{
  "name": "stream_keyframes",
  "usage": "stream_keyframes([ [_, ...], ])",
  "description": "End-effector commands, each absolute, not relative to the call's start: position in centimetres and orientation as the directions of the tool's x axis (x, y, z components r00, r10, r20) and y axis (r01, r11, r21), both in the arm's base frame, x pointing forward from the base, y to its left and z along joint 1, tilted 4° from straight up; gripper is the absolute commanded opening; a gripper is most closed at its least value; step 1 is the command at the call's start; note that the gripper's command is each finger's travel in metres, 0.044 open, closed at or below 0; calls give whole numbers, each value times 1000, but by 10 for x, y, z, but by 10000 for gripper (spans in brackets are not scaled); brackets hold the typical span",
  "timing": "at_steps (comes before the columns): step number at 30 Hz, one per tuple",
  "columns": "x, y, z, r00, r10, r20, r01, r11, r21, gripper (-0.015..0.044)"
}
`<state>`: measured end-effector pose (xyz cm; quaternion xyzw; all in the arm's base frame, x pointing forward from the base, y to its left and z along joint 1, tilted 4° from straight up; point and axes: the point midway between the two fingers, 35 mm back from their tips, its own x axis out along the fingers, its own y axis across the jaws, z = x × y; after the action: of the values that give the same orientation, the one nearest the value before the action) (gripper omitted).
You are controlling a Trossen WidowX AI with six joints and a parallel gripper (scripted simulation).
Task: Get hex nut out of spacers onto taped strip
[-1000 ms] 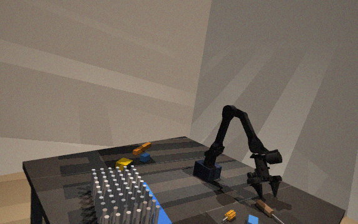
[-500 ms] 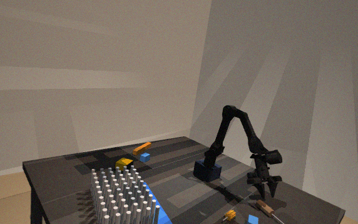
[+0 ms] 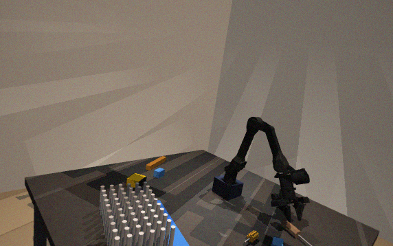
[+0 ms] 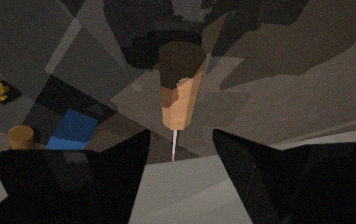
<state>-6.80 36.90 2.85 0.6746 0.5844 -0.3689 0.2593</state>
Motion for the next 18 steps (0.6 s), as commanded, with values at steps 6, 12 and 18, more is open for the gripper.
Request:
stream_keyframes([
  [6, -69, 368, 12, 43, 591, -805, 981, -179, -80, 280],
  [12, -70, 369, 2, 43, 591, -805, 981, -179, -80, 280],
  [18, -70, 368, -8, 43, 591, -805, 981, -179, -80, 280],
])
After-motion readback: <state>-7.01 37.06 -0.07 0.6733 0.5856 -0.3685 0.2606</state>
